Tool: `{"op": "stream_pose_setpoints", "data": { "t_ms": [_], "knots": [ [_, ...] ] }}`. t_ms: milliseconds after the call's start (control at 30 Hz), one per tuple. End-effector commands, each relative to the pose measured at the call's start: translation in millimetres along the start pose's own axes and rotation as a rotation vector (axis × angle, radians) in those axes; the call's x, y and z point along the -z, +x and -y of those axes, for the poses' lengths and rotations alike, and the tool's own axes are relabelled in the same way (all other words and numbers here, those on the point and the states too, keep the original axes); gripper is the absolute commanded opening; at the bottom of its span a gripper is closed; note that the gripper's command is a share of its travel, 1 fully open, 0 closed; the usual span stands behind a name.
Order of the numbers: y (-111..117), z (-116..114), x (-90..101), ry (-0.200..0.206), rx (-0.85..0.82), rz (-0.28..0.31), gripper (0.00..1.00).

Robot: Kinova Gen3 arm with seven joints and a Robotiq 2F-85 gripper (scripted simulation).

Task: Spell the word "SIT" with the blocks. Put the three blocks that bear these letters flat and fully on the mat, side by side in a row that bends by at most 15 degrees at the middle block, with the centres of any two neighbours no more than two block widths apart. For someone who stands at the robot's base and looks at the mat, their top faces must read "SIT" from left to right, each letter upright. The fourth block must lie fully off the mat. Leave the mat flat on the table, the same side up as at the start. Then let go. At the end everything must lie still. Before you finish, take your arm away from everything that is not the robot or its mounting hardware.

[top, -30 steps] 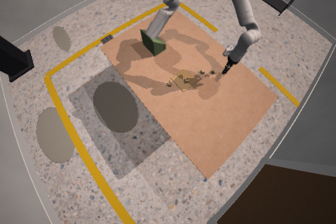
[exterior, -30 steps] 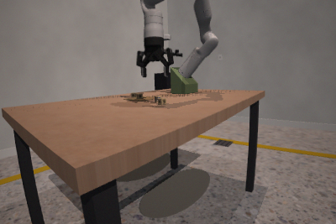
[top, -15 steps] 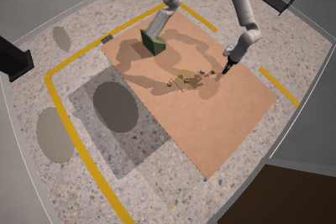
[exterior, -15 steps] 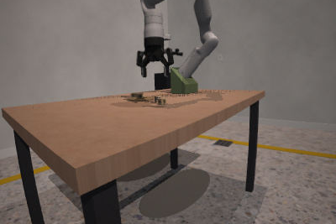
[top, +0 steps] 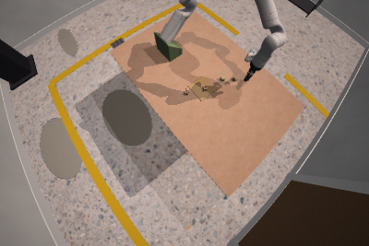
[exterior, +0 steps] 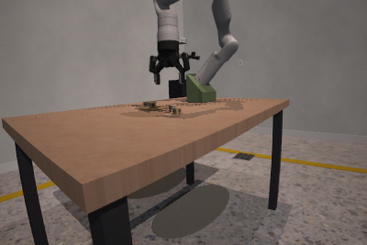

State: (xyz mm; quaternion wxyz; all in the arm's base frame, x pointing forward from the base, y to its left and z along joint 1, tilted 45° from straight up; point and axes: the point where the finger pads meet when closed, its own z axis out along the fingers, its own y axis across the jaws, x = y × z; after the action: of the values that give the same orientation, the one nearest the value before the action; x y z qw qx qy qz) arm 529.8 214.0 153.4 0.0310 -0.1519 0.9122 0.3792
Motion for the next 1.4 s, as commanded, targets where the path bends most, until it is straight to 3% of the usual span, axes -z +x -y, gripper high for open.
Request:
{"op": "stream_pose_setpoints", "data": {
  "t_ms": [0,700,1367],
  "knots": [
    [-0.5,0.3,1.0,0.001,0.0,0.002,1.0],
    [3.3,4.1,1.0,0.001,0.0,0.002,1.0],
    [33.8,30.4,1.1,0.001,-0.001,0.002,1.0]
  ]
}}
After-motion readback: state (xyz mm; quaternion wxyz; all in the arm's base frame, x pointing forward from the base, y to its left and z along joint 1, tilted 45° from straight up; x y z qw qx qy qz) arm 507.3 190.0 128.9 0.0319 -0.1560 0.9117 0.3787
